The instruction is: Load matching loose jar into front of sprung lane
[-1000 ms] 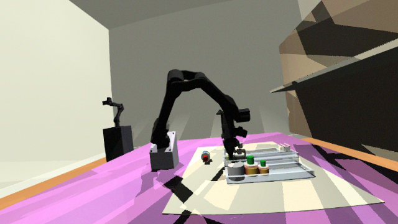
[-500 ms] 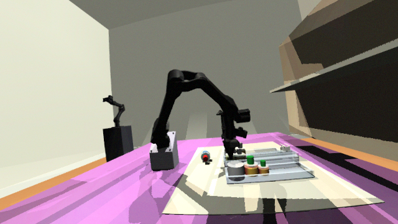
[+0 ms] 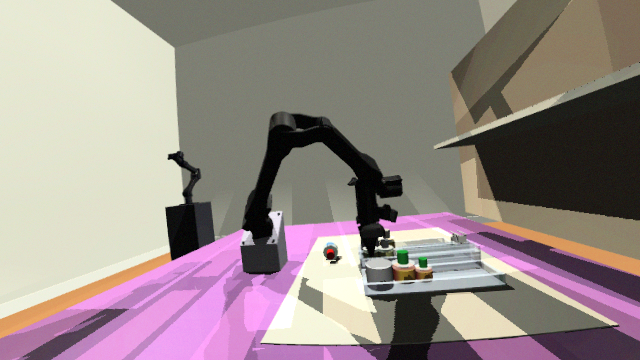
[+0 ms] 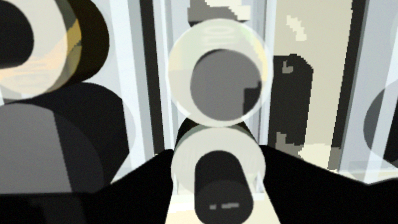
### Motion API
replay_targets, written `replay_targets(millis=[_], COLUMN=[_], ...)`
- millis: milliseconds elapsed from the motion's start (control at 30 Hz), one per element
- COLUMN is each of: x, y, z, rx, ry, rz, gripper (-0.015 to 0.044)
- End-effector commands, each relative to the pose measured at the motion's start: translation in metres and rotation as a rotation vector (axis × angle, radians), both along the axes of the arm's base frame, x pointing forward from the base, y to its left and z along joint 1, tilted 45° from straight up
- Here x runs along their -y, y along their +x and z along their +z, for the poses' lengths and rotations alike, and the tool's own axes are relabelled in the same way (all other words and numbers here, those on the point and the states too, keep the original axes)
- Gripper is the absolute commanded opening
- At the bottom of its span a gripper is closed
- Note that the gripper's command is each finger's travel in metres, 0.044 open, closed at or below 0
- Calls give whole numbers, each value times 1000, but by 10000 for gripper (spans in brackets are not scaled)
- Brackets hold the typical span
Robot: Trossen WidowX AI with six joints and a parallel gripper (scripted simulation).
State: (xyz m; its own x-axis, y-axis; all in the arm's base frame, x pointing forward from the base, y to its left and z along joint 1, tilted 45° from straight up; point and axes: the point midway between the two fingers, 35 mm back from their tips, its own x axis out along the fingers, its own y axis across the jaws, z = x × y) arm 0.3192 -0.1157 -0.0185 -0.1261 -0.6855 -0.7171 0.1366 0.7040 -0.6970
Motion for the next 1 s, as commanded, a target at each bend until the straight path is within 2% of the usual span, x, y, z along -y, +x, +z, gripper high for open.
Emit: replay_targets(millis=[0, 967], x=[3, 2], y=[2, -3], z=[2, 2], rx=[16, 15], ry=[-14, -14], rz=[-2, -2], gripper=[0, 0])
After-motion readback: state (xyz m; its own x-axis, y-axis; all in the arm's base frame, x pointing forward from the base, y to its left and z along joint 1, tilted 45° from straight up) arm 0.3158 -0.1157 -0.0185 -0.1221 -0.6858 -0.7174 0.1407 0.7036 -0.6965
